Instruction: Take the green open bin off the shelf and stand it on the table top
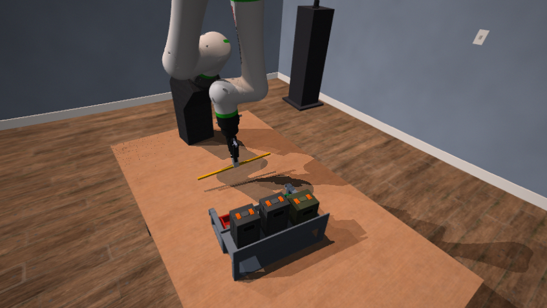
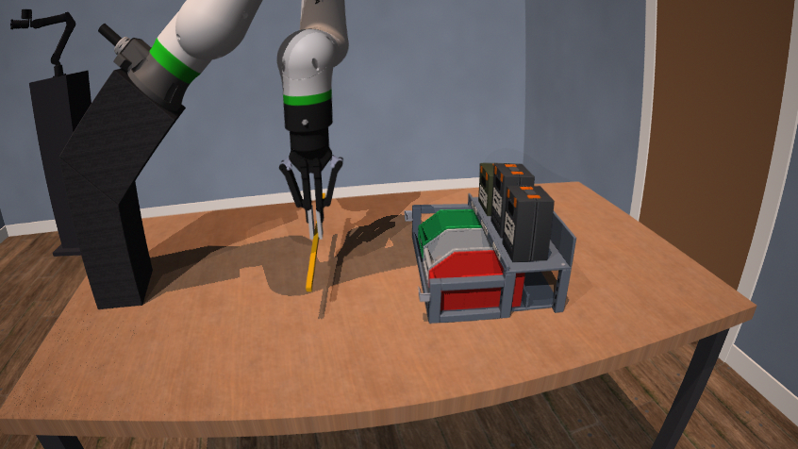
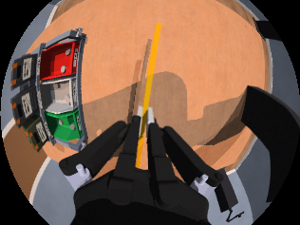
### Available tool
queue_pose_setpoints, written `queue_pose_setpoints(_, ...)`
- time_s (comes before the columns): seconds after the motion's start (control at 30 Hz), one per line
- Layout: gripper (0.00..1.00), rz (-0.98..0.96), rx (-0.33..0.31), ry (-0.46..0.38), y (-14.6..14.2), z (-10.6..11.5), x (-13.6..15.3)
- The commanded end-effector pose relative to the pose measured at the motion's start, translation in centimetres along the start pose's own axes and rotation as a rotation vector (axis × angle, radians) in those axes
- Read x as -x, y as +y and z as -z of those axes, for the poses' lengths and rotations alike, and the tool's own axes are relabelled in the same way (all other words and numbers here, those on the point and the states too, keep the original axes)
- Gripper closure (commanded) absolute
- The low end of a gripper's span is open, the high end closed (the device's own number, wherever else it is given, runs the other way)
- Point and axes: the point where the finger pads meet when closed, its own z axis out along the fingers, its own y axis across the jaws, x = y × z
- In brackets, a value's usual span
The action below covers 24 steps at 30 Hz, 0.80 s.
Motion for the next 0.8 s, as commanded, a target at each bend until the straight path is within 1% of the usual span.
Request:
queue_pose_setpoints(0.0,1.0,0.001,0.003,0.044,-0.02,0.03,0.02)
queue_pose_setpoints(0.1,1.0,0.002,0.006,0.111,-0.06,0.06,0.06)
queue_pose_setpoints(0.5,1.0,0.002,0.006,0.111,-0.06,0.06,0.06)
queue_pose_setpoints(0.53,1.0,0.002,-0.011,0.027,-0.05,0.02,0.01)
queue_pose_setpoints(0.67,1.0,0.002,0.006,0.111,-0.08,0.07,0.06)
queue_pose_setpoints(0.77,1.0,0.002,0.006,0.111,-0.08,0.07,0.06)
